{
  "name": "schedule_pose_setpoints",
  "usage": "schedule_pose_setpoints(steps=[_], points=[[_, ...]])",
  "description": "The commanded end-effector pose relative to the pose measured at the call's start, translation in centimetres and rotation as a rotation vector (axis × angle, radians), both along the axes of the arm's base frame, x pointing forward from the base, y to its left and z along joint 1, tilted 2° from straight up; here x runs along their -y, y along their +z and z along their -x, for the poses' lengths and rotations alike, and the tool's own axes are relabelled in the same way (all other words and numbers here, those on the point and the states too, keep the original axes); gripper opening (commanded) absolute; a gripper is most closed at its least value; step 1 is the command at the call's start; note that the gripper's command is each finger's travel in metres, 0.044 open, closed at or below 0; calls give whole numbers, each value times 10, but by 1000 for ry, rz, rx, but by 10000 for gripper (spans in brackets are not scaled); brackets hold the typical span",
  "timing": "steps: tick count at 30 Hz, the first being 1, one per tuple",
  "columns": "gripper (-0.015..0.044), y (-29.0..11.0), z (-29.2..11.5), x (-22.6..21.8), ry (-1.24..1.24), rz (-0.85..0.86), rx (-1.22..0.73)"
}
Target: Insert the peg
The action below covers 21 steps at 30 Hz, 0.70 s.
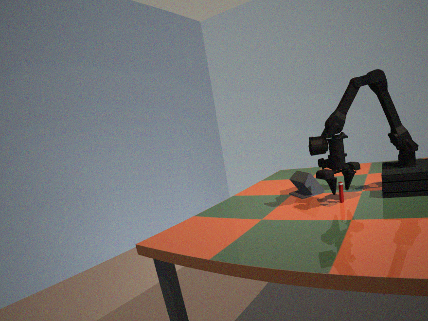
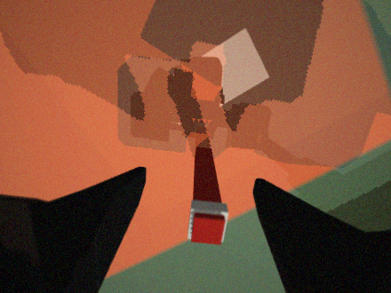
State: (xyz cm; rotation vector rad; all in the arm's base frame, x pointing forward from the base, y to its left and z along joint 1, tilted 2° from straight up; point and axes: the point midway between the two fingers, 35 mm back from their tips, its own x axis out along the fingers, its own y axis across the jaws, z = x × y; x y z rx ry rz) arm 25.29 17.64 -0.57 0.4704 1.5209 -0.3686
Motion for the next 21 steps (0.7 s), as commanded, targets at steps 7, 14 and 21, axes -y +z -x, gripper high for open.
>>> schedule_pose_setpoints(steps=[7, 14, 21], points=[[46, 0, 0, 0, 0, -1, 1], [0, 0, 0, 0, 0, -1, 1], [0, 13, -1, -1, -1, 0, 0]])
